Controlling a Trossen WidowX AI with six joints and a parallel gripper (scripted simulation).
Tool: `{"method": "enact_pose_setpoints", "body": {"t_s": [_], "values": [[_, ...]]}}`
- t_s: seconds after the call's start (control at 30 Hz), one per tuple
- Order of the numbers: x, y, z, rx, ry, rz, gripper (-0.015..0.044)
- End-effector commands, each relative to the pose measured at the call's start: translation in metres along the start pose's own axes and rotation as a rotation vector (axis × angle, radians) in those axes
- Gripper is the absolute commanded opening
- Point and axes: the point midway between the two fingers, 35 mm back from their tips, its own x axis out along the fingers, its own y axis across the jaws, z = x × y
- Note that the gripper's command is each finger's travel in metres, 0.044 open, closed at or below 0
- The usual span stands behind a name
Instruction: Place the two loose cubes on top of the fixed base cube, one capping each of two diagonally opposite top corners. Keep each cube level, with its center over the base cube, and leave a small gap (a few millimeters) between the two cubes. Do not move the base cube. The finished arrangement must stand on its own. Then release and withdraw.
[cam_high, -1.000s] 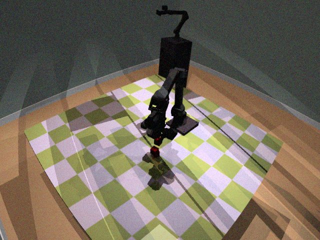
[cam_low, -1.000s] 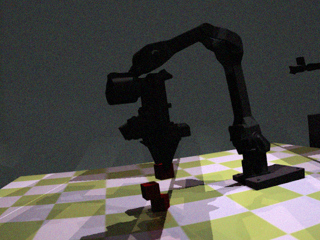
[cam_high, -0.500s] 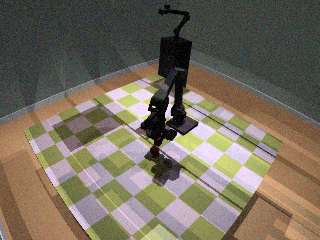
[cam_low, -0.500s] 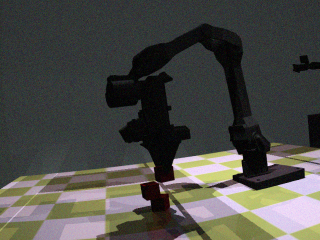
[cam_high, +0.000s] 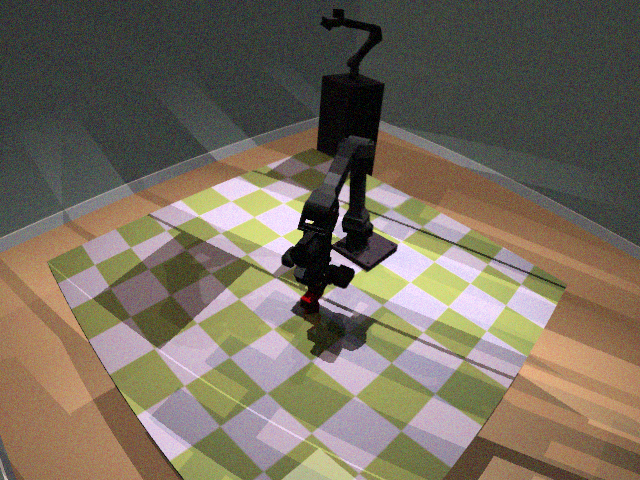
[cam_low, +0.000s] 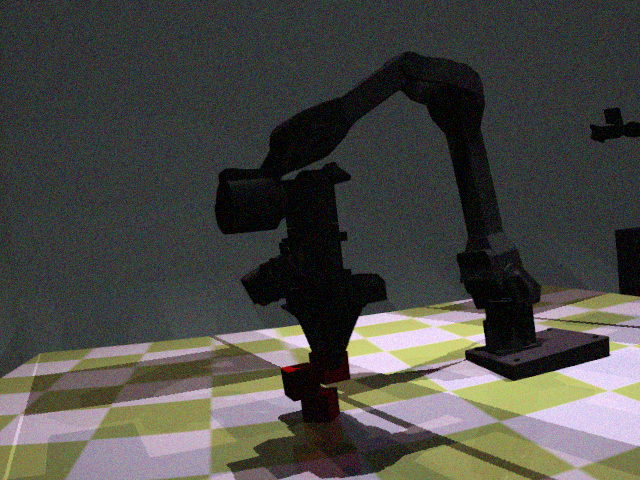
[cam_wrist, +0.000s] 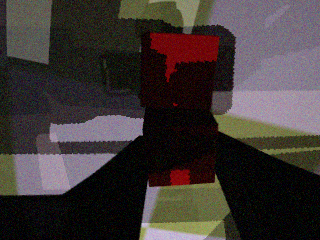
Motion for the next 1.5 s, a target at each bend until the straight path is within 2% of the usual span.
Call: {"method": "enact_pose_setpoints", "body": {"t_s": [0.0, 1.1, 1.23, 1.47], "values": [[0.0080, -0.0003, -0.0021, -0.016, 0.007, -0.008, 0.0105], [0.0094, -0.0003, -0.0022, -0.017, 0.007, -0.008, 0.0105], [0.0094, -0.0003, -0.0022, -0.017, 0.007, -0.008, 0.0205], [0.0032, 0.0001, -0.0020, -0.013, 0.006, -0.006, 0.0205]]}}
